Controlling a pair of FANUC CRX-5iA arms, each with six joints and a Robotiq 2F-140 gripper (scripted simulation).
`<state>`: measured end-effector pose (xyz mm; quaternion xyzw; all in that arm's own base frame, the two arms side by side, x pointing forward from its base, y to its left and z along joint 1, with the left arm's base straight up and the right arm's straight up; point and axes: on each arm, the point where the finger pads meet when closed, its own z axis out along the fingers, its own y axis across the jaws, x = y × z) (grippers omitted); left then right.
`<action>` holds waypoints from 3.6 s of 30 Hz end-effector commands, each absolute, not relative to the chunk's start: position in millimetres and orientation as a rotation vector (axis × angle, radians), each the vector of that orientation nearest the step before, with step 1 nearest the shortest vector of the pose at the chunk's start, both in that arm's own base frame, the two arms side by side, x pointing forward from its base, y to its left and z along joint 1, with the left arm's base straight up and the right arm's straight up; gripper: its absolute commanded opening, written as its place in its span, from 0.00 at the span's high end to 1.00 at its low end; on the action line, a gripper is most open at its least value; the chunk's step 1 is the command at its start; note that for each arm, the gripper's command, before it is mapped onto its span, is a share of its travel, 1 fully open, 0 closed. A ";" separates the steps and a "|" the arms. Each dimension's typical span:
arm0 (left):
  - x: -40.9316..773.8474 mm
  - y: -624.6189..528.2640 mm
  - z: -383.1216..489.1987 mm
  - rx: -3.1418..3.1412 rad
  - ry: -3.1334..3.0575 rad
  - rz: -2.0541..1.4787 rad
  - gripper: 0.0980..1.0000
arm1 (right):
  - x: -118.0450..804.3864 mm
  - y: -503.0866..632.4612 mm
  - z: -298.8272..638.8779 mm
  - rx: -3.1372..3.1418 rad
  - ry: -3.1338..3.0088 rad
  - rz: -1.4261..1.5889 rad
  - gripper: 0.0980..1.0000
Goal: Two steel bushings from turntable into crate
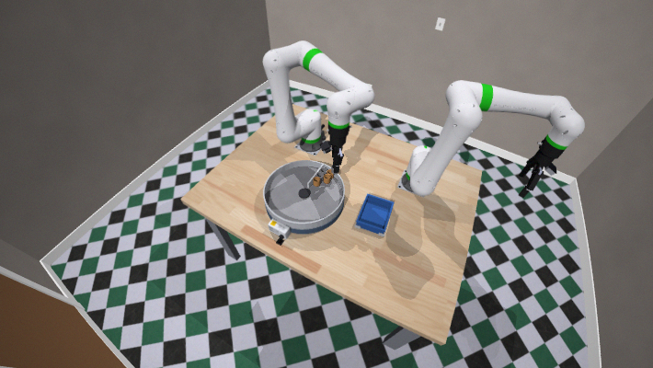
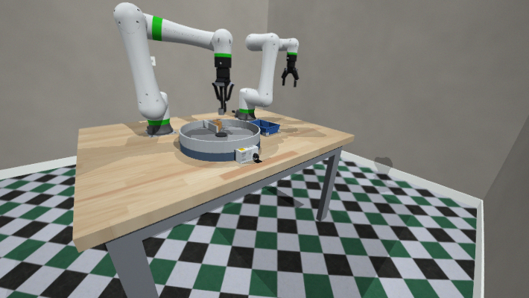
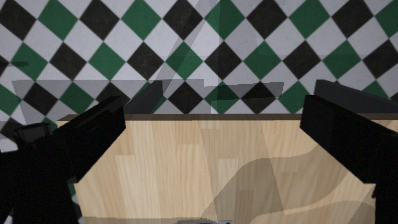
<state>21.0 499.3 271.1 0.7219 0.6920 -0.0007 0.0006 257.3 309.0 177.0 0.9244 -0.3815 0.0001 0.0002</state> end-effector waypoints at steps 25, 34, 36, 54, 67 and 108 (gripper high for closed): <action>21.1 499.6 272.0 2.268 2.174 0.000 0.00 | 283.3 403.8 177.9 2.905 -1.199 0.001 1.00; 21.1 499.6 272.0 2.268 2.174 0.000 0.00 | 304.5 482.0 178.0 2.905 -1.199 0.001 1.00; 21.1 499.6 272.0 2.268 2.174 0.000 0.00 | 306.9 490.7 178.1 2.905 -1.199 0.001 1.00; 21.1 499.6 272.0 2.268 2.174 0.000 0.00 | 331.8 582.7 178.3 2.906 -1.199 0.001 1.00; 21.1 499.6 272.0 2.268 2.174 0.000 0.00 | 332.3 584.4 178.3 2.906 -1.199 0.001 1.00; 21.1 499.6 272.0 2.268 2.174 0.000 0.00 | 332.3 584.5 133.1 2.906 -1.199 0.001 1.00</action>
